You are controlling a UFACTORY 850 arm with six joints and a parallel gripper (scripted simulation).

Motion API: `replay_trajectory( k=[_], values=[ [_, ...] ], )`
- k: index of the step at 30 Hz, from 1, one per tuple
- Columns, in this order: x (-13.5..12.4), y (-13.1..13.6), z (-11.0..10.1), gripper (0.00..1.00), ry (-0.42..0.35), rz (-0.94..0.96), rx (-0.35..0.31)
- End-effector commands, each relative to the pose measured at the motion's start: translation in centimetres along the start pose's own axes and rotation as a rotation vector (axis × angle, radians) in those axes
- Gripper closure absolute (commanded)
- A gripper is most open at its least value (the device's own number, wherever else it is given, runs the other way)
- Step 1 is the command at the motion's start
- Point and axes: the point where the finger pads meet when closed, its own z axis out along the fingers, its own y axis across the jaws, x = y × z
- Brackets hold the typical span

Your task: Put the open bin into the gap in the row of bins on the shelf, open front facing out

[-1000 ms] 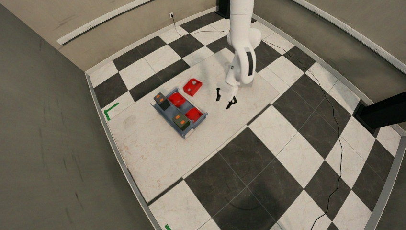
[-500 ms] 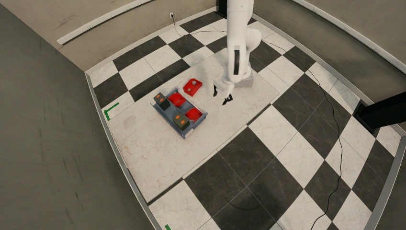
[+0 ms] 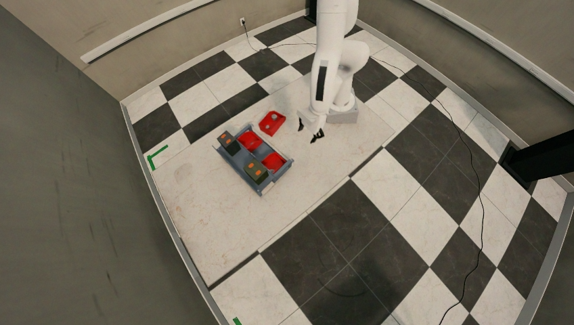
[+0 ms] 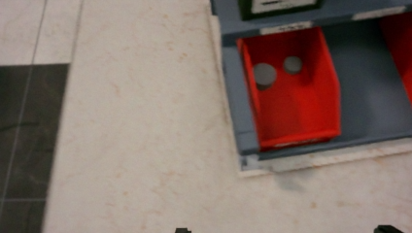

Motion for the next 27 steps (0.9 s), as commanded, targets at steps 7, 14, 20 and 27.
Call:
replay_trajectory(
  k=[7, 14, 20, 27],
  values=[
    [-0.5, 2.7, 0.0, 0.00, 0.004, 0.001, 0.002],
    [-0.9, 4.7, 0.1, 0.00, 0.004, 0.001, 0.002],
    [-1.5, 7.6, 0.1, 0.00, 0.004, 0.001, 0.002],
    [-1.5, 7.6, 0.1, 0.00, 0.004, 0.001, 0.002]
  ],
)
